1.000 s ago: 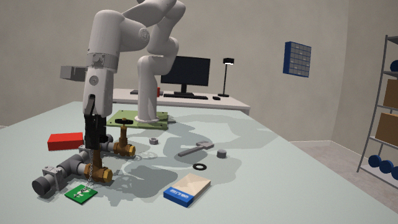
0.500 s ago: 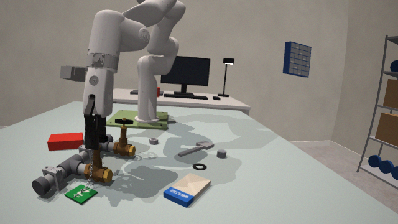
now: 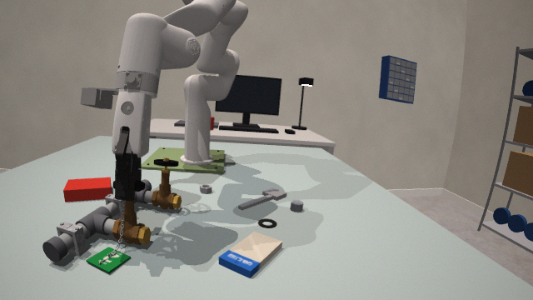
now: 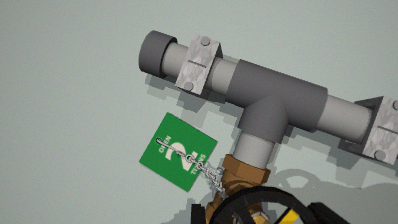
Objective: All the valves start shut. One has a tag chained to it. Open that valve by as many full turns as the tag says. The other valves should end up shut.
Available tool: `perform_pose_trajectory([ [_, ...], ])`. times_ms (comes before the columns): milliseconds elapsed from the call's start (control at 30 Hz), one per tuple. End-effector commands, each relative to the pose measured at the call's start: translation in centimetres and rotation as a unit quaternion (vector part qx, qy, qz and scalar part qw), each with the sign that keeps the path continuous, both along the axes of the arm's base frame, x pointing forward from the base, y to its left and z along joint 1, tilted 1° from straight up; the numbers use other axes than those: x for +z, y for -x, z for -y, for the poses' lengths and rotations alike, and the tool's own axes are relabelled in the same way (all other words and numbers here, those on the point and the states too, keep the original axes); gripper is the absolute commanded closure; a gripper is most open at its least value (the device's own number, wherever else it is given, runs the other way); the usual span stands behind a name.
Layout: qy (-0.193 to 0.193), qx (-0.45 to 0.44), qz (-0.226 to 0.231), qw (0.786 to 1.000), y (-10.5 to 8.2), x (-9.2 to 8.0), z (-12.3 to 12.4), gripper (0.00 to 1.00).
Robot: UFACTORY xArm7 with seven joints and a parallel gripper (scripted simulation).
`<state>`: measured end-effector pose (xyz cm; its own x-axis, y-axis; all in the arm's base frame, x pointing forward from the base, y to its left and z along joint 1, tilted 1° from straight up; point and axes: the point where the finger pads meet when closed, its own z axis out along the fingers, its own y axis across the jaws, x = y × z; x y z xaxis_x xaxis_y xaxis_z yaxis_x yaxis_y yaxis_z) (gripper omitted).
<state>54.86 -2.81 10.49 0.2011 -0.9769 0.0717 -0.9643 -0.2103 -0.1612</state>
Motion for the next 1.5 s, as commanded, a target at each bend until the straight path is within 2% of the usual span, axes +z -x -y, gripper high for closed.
perform_pose_trajectory([
  [0,0.005,0.03,0.001,1.0,-0.14,0.17,0.01,1.0],
  [233,0.025,0.141,-0.003,0.99,-0.14,0.18,0.01,1.0],
  [500,0.056,0.309,-0.01,0.949,-0.14,0.18,0.01,1.0],
  [567,0.056,0.309,-0.01,0.949,-0.14,0.18,0.01,1.0],
  [600,0.064,0.361,-0.011,0.93,-0.14,0.18,0.01,1.0],
  [800,0.087,0.464,-0.017,0.881,-0.14,0.18,0.01,1.0],
  [1067,0.117,0.597,-0.026,0.793,-0.14,0.19,0.0,1.0],
  [1133,0.117,0.597,-0.026,0.793,-0.14,0.19,0.0,1.0],
  [1167,0.125,0.642,-0.029,0.755,-0.14,0.19,0.0,1.0],
  [1300,0.137,0.694,-0.033,0.706,-0.15,0.19,0.0,1.0],
  [1467,0.151,0.76,-0.039,0.63,-0.15,0.2,0.0,1.0],
])
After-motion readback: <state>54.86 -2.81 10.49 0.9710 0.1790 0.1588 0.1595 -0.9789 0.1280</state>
